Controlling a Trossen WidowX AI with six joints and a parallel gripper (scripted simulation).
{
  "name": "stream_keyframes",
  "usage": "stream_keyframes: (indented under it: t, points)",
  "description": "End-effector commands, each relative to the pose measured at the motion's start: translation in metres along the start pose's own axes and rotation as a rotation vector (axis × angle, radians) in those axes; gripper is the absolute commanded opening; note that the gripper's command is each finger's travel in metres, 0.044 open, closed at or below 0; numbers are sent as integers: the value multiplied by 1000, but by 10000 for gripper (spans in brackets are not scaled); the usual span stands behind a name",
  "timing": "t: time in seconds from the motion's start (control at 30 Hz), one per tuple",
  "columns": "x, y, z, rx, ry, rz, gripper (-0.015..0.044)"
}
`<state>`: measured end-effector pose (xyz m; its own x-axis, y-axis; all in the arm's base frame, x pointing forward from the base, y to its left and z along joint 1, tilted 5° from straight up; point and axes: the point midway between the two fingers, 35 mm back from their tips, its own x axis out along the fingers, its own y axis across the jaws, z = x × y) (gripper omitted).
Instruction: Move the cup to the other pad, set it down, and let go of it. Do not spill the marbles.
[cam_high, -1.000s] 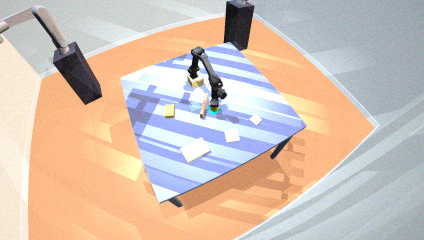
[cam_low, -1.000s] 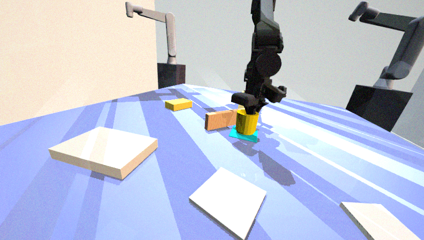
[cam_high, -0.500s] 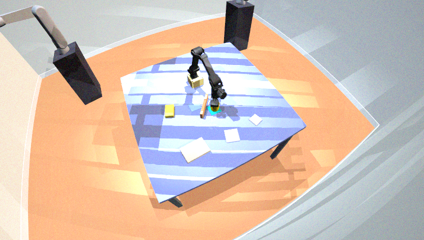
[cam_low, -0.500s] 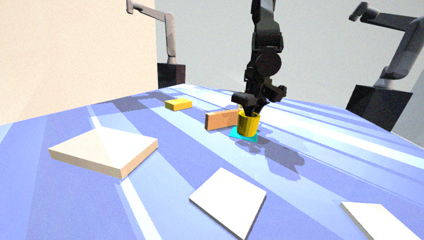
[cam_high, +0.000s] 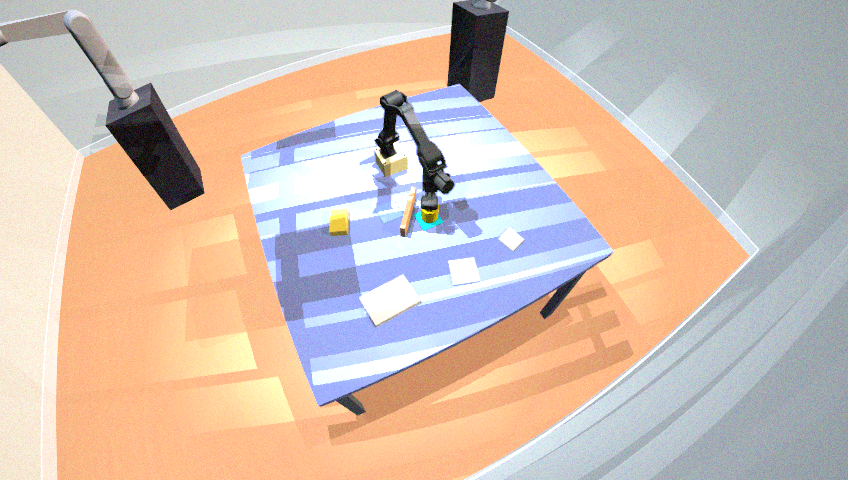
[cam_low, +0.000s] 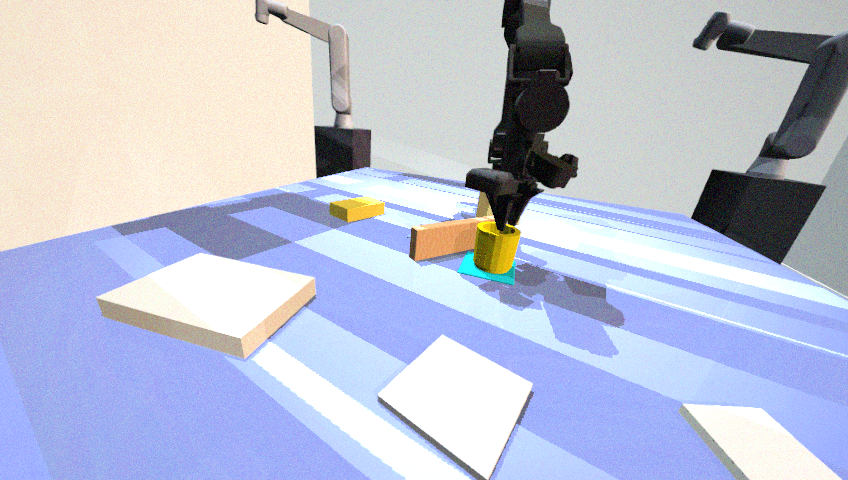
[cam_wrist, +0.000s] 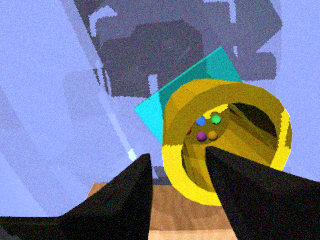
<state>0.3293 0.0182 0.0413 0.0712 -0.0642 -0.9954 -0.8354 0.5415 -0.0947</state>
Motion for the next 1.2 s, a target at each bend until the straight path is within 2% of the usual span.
stream_keyframes:
  t: [0.0, 0.4, 0.77, 1.17]
  points:
    - [-10, -2, 1, 3, -1, -7, 147]
    - [-26, 3, -1, 2, 1, -6, 147]
    - [-26, 3, 0, -1, 0, 0, 435]
    - [-78, 5, -1, 2, 1, -5, 440]
